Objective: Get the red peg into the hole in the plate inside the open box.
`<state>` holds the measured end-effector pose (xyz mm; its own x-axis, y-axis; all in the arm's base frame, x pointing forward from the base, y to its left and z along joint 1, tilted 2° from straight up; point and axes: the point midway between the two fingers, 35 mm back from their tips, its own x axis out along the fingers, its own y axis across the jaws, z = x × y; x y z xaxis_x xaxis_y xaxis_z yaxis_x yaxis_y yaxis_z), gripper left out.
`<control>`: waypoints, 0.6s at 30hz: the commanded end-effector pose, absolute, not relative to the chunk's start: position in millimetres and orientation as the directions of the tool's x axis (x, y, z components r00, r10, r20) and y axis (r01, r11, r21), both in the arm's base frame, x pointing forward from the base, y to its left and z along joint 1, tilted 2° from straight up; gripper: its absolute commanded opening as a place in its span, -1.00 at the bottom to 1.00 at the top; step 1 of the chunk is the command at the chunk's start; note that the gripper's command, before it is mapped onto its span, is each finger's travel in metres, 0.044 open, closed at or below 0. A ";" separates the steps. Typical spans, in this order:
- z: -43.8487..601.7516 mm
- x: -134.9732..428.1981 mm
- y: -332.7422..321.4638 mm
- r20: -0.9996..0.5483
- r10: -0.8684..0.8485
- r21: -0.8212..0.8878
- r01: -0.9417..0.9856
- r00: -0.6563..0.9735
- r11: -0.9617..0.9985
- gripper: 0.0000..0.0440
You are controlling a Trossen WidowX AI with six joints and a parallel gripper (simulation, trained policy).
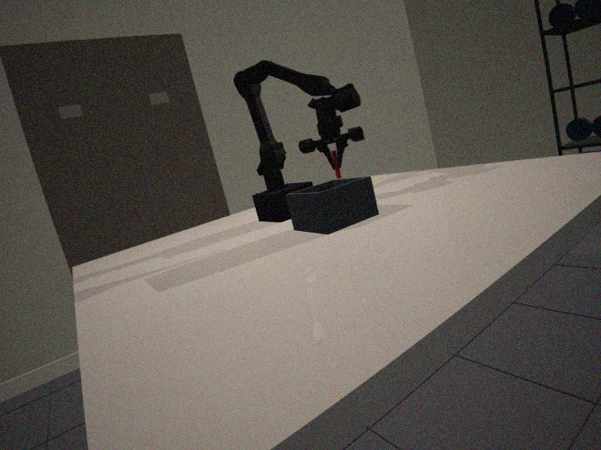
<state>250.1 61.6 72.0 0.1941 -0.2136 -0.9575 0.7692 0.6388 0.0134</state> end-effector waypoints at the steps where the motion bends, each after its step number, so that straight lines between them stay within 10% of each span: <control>1: 85.1 262.9 52.1 -0.950 -0.227 0.018 0.765 0.213 0.643 -1.00; 18: 98.5 299.5 -4.7 -0.949 -0.235 0.035 0.813 0.209 0.582 -1.00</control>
<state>292.3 6.1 98.3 0.2077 -0.2386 -0.9486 0.8045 0.5933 0.0269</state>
